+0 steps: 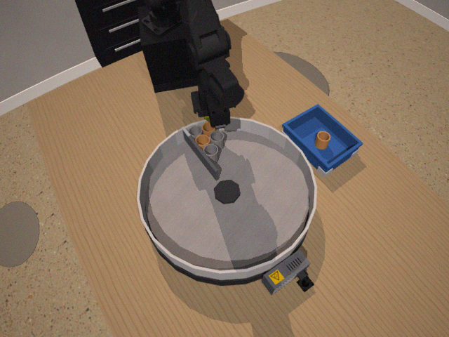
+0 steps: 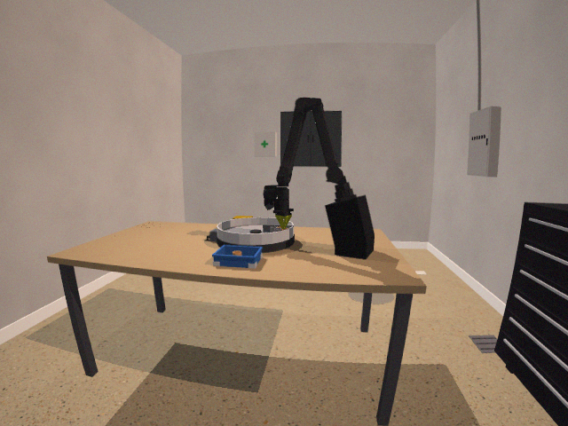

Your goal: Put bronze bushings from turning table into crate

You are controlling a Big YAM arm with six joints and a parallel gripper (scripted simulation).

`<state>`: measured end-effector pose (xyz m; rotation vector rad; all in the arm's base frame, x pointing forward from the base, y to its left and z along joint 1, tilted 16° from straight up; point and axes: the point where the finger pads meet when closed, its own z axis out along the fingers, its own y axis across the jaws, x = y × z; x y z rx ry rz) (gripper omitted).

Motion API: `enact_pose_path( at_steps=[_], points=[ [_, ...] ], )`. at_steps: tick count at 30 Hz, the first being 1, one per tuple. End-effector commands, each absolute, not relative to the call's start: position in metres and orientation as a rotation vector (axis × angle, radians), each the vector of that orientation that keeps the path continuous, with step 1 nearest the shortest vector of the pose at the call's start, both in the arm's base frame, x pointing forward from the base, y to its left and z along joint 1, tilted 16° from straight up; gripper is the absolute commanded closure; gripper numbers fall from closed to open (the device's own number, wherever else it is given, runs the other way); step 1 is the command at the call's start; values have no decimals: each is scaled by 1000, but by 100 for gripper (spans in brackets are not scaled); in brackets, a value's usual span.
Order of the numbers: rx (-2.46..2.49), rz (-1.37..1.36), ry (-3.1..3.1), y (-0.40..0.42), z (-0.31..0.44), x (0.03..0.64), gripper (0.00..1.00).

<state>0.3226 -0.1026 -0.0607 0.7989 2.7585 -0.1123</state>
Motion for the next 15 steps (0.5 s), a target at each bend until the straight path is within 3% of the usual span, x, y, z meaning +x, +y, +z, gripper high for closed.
enact_pose_path(
  at_steps=[1, 15],
  points=[
    [788, -113, 2720, -109, -54, 327, 88],
    [790, -114, 2734, -107, -58, 324, 88]
  ],
)
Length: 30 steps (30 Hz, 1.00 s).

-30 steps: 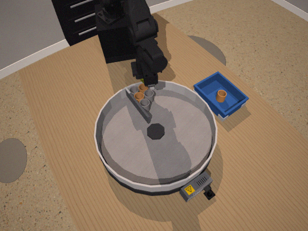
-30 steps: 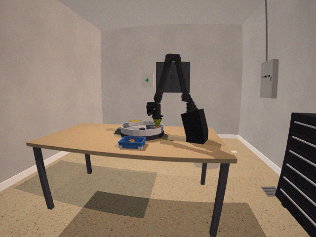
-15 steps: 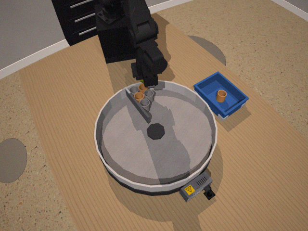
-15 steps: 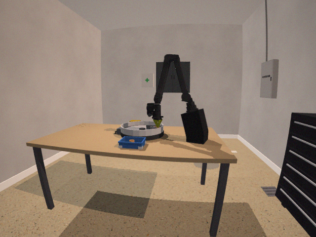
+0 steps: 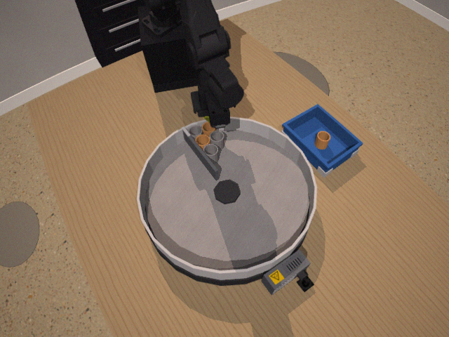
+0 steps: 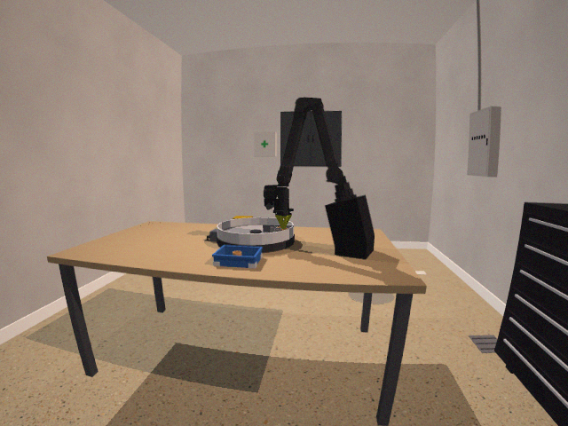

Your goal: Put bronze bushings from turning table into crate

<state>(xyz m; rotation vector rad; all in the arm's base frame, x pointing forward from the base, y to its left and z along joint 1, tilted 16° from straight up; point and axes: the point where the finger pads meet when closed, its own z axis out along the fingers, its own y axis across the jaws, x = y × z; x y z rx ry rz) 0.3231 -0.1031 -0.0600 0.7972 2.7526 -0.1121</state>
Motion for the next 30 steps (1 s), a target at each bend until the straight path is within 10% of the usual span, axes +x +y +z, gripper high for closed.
enact_pose_path(
  at_steps=[1, 30],
  points=[
    [790, -114, 2734, -107, -58, 324, 88],
    [792, -114, 2741, -107, -61, 322, 88]
  ],
)
